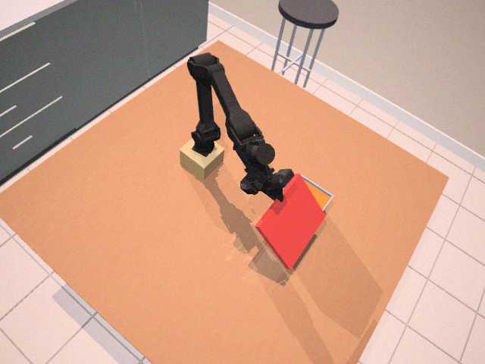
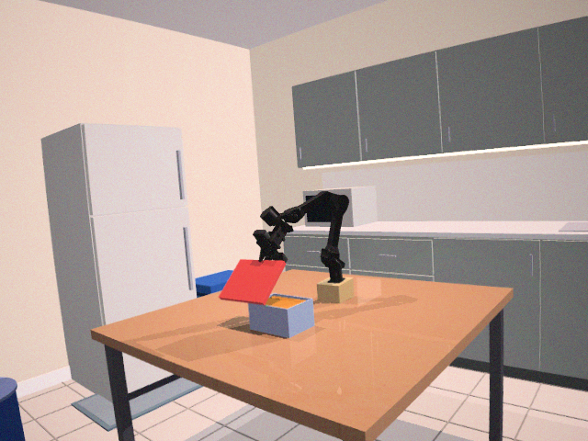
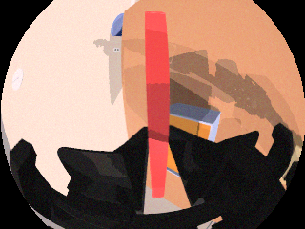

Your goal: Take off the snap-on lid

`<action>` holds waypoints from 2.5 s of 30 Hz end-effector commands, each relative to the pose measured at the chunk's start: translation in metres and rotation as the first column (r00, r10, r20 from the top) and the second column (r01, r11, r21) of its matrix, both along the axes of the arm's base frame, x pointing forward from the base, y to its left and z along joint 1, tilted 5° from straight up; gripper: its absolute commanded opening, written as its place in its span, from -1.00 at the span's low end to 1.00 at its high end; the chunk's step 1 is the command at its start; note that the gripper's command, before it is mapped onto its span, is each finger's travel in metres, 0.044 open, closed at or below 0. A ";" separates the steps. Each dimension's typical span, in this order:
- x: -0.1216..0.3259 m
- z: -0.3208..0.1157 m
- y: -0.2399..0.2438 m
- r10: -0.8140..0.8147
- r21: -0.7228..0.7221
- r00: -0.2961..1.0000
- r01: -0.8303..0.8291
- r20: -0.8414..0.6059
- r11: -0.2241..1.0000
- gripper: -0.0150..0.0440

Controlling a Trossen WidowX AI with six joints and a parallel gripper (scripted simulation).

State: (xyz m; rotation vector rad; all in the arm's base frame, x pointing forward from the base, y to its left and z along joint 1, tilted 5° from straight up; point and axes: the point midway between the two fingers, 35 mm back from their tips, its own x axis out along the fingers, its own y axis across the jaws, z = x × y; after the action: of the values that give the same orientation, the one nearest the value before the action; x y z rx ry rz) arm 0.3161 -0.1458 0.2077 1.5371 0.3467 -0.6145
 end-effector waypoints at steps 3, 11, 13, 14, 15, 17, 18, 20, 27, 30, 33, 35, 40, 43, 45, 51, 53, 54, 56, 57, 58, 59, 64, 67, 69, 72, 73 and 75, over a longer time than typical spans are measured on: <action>-0.002 0.007 -0.013 0.005 -0.010 1.000 -0.005 0.016 1.000 -0.49; -0.006 0.007 -0.028 0.005 -0.012 1.000 -0.005 0.015 1.000 -0.49; -0.008 0.007 -0.032 0.005 -0.012 1.000 -0.005 0.015 1.000 -0.49; -0.008 0.007 -0.034 0.005 -0.012 1.000 -0.005 0.015 1.000 -0.49; -0.009 0.007 -0.036 0.005 -0.012 1.000 -0.005 0.015 1.000 -0.49; -0.010 0.008 -0.040 0.005 -0.013 1.000 -0.005 0.015 1.000 -0.49; -0.010 0.008 -0.042 0.005 -0.013 1.000 -0.005 0.015 1.000 -0.49; -0.011 0.008 -0.046 0.005 -0.013 1.000 -0.005 0.014 1.000 -0.49; -0.015 0.008 -0.059 0.005 -0.014 1.000 -0.005 0.014 1.000 -0.49; -0.017 0.008 -0.065 0.005 -0.015 1.000 -0.005 0.014 1.000 -0.49; -0.019 0.008 -0.071 0.005 -0.016 1.000 -0.005 0.013 1.000 -0.49; -0.020 0.008 -0.074 0.005 -0.016 1.000 -0.005 0.013 1.000 -0.49; -0.022 0.009 -0.084 0.005 -0.017 1.000 -0.005 0.013 1.000 -0.49; -0.024 0.009 -0.090 0.005 -0.017 1.000 -0.005 0.013 1.000 -0.49; -0.025 0.009 -0.094 0.005 -0.018 1.000 -0.005 0.012 1.000 -0.49; -0.029 0.009 -0.105 0.005 -0.019 1.000 -0.005 0.012 1.000 -0.49; -0.030 0.010 -0.109 0.005 -0.019 1.000 -0.005 0.012 1.000 -0.49; -0.030 0.010 -0.111 0.005 -0.019 1.000 -0.005 0.012 1.000 -0.49; -0.031 0.010 -0.115 0.005 -0.019 1.000 -0.005 0.012 1.000 -0.49; -0.032 0.010 -0.116 0.005 -0.020 1.000 -0.005 0.011 1.000 -0.49; -0.032 0.010 -0.118 0.005 -0.020 1.000 -0.005 0.011 1.000 -0.49; -0.033 0.010 -0.120 0.005 -0.020 1.000 -0.005 0.011 1.000 -0.49; -0.036 0.010 -0.130 0.005 -0.021 1.000 -0.005 0.011 1.000 -0.49; -0.037 0.011 -0.136 0.005 -0.021 1.000 -0.005 0.011 1.000 -0.49; -0.039 0.011 -0.139 0.005 -0.022 1.000 -0.005 0.011 1.000 -0.49; -0.040 0.011 -0.145 0.005 -0.022 1.000 -0.005 0.010 1.000 -0.49; -0.041 0.011 -0.147 0.005 -0.022 1.000 -0.005 0.010 1.000 -0.49; -0.042 0.011 -0.151 0.005 -0.023 1.000 -0.005 0.010 1.000 -0.49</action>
State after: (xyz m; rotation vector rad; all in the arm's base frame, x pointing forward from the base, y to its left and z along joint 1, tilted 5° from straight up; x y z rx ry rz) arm 0.2753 -0.2893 0.2126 1.5276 0.3446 -0.6184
